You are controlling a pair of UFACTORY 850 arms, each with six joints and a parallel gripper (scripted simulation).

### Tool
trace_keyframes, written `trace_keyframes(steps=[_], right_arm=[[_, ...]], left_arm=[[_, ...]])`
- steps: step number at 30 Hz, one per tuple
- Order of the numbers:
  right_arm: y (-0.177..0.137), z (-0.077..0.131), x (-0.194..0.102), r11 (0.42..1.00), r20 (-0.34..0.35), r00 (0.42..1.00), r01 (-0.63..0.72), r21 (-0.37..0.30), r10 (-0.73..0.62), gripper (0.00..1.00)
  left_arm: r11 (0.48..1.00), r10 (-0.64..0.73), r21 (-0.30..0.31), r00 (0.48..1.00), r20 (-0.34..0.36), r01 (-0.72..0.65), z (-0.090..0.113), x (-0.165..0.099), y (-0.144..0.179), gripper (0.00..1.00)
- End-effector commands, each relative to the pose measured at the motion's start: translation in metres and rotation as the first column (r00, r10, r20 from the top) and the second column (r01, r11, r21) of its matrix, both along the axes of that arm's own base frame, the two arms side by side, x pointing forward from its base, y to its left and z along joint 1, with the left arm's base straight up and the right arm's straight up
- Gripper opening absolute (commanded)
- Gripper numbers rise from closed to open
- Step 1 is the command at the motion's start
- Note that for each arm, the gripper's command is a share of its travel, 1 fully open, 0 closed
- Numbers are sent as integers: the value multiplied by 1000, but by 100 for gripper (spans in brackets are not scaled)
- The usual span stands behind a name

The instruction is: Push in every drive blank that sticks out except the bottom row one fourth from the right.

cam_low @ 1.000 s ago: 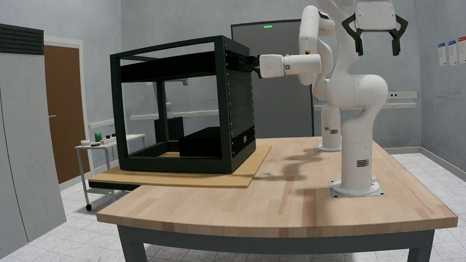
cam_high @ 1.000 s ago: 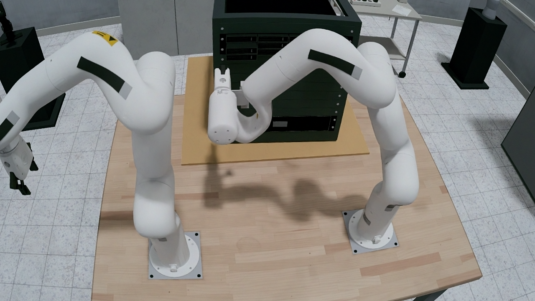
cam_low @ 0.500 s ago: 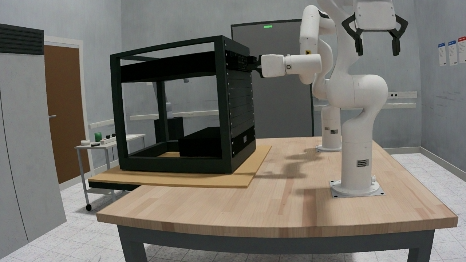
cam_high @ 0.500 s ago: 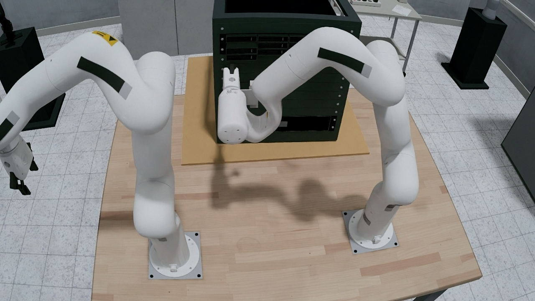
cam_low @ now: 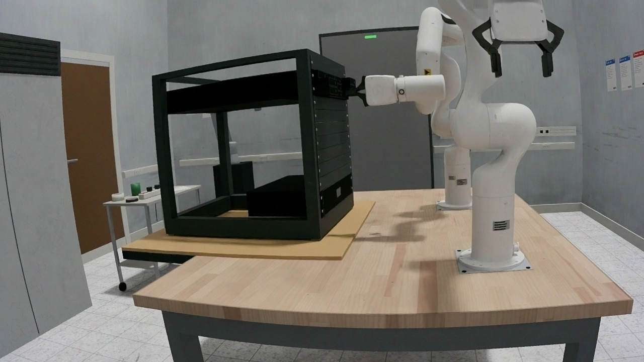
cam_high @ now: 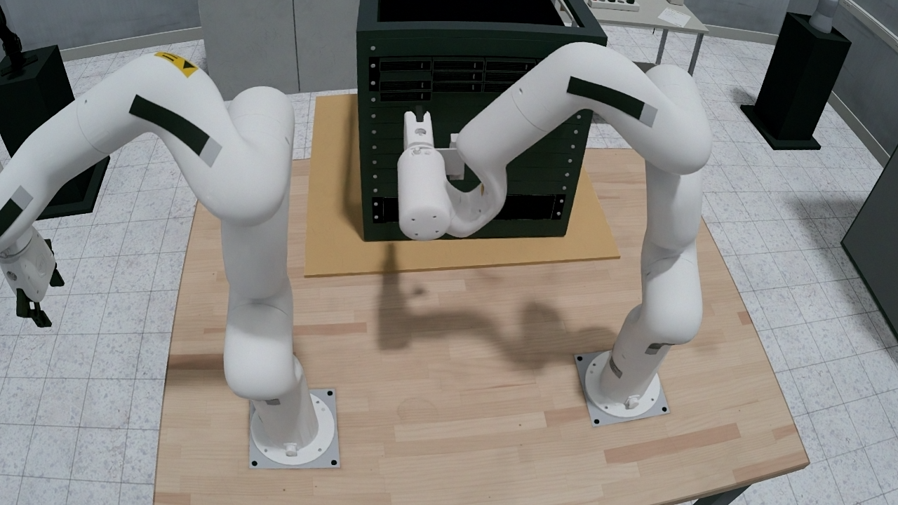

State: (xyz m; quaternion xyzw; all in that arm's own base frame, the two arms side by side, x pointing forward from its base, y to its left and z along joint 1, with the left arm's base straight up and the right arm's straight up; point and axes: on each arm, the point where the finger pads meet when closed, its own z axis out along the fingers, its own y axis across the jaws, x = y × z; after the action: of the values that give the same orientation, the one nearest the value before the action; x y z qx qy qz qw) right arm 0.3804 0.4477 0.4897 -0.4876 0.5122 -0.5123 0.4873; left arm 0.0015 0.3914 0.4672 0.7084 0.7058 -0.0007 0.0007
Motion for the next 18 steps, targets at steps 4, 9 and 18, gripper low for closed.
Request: trace_keyframes(steps=[4, 9, 18], right_arm=[[-55, 7, -8, 1000, 1, 1000, -2, 2, 2, 0], [-77, 9, -10, 1000, 1, 1000, -2, 2, 2, 0], [-138, 15, -18, 1000, 1, 1000, -2, 2, 2, 0]], left_arm=[[1000, 0, 2, 1000, 0, 0, 1, 0, 0, 100], [1000, 0, 2, 1000, 0, 0, 1, 0, 0, 100], [1000, 0, 2, 1000, 0, 0, 1, 0, 0, 100]])
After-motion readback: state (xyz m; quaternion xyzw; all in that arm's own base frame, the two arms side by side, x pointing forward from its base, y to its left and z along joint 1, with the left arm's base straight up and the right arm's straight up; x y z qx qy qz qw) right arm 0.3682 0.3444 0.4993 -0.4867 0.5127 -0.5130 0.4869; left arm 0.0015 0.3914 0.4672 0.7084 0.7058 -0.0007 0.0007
